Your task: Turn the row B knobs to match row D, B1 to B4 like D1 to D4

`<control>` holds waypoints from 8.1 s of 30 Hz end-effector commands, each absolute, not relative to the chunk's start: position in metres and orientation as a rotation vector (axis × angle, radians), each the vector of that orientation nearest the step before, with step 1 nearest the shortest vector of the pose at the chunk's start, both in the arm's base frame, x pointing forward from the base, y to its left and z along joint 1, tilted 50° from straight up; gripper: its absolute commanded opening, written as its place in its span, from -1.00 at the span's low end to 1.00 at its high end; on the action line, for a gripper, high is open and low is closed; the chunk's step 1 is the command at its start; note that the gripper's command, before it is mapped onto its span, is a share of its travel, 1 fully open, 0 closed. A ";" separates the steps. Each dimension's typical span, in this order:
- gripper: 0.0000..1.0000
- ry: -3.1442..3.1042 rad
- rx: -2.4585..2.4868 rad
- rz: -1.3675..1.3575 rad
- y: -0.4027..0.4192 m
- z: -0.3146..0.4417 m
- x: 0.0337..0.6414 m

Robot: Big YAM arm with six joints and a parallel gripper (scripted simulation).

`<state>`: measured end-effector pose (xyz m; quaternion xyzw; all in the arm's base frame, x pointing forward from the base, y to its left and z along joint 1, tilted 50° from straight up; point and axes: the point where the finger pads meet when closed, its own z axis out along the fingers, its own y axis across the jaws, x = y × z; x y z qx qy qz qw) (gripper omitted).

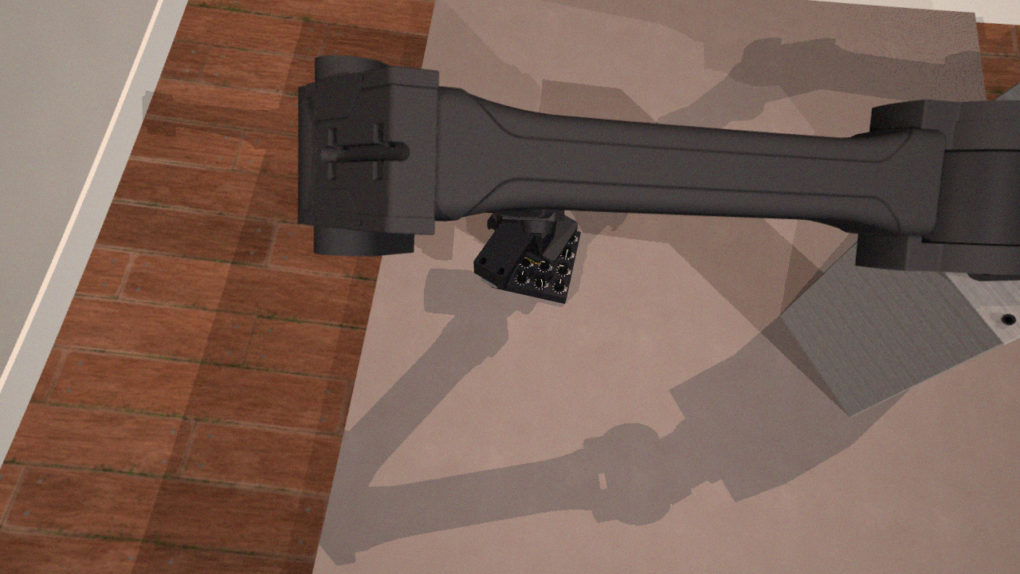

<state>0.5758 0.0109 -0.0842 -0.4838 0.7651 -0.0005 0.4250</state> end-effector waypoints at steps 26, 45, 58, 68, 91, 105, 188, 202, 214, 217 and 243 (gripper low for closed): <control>-0.63 1.922 -1.214 0.001 -0.009 -0.064 0.545; -0.63 1.987 -1.105 0.051 -0.015 -0.063 0.544; -0.63 2.126 -0.794 0.206 -0.015 -0.056 0.546; -0.63 2.213 -0.546 0.321 -0.019 -0.052 0.545; -0.63 2.333 0.074 0.600 -0.025 -0.052 0.543; -0.63 2.337 0.464 0.753 -0.031 -0.052 0.542; -0.63 1.754 2.100 1.271 -0.039 -0.051 0.536; -0.63 1.754 2.100 1.271 -0.039 -0.051 0.536; -0.63 1.766 2.108 1.268 -0.034 -0.060 0.536; -0.63 1.770 2.108 1.267 -0.032 -0.062 0.536; -0.63 1.778 2.083 1.278 -0.016 -0.077 0.562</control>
